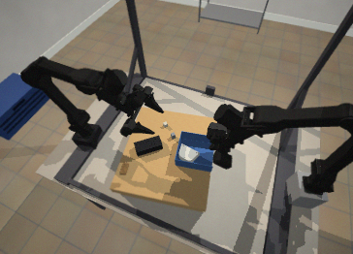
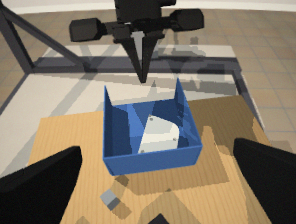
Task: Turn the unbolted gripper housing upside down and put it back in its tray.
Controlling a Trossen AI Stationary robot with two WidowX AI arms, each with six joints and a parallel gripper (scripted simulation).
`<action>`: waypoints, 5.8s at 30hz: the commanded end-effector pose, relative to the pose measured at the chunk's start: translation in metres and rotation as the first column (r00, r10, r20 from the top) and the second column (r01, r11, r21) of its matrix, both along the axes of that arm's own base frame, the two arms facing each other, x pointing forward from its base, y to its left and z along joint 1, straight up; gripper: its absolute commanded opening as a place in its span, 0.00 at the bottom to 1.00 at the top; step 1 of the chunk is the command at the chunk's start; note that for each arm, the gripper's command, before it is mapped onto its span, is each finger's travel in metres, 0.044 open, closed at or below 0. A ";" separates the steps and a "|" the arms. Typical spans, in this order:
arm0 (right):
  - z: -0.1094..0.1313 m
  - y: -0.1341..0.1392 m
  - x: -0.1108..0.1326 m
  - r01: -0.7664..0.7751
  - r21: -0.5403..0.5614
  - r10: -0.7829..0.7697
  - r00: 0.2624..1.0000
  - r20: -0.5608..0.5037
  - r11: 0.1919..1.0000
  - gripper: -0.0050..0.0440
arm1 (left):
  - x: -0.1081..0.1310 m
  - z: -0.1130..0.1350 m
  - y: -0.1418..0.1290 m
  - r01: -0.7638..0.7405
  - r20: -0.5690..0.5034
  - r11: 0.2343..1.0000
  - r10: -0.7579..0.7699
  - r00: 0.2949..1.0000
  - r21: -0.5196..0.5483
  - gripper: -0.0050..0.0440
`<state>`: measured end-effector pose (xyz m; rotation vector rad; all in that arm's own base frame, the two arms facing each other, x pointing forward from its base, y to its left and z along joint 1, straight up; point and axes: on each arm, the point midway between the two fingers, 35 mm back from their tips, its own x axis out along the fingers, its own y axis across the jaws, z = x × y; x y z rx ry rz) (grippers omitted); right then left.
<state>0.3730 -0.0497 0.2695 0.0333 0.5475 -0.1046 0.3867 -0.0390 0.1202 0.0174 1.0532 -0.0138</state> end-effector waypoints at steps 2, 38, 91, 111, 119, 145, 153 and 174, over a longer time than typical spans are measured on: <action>0.011 -0.001 -0.001 0.002 -0.007 -0.002 1.000 0.025 1.000 0.99 | 0.002 0.010 -0.001 0.000 0.031 1.000 0.000 1.000 -0.011 0.10; 0.011 -0.001 -0.001 0.002 -0.007 -0.002 1.000 0.025 1.000 0.99 | 0.097 0.011 0.013 0.000 0.036 1.000 0.000 0.999 -0.010 0.10; 0.011 -0.001 -0.001 0.002 -0.007 -0.002 1.000 0.025 1.000 0.99 | 0.097 -0.023 0.013 0.000 0.036 1.000 0.000 0.999 -0.010 0.10; 0.011 -0.001 -0.001 0.002 -0.007 -0.002 1.000 0.025 1.000 0.99 | 0.097 -0.024 0.014 0.000 0.036 1.000 0.000 0.999 -0.010 0.10; 0.011 -0.001 -0.001 0.002 -0.007 -0.002 1.000 0.025 1.000 0.99 | 0.098 -0.024 0.014 0.000 0.036 1.000 0.000 0.999 -0.010 0.10; 0.011 -0.001 -0.001 0.002 -0.007 -0.002 1.000 0.025 1.000 0.99 | 0.096 -0.025 0.015 0.000 0.036 1.000 0.000 0.999 -0.009 0.10; 0.011 -0.001 -0.001 0.002 -0.007 -0.002 1.000 0.025 1.000 0.99 | 0.095 -0.025 0.015 0.000 0.036 1.000 0.000 0.999 -0.009 0.10; 0.011 -0.001 -0.001 0.002 -0.007 -0.002 1.000 0.025 1.000 0.99 | 0.089 -0.026 0.016 0.000 0.036 1.000 0.000 0.999 -0.009 0.10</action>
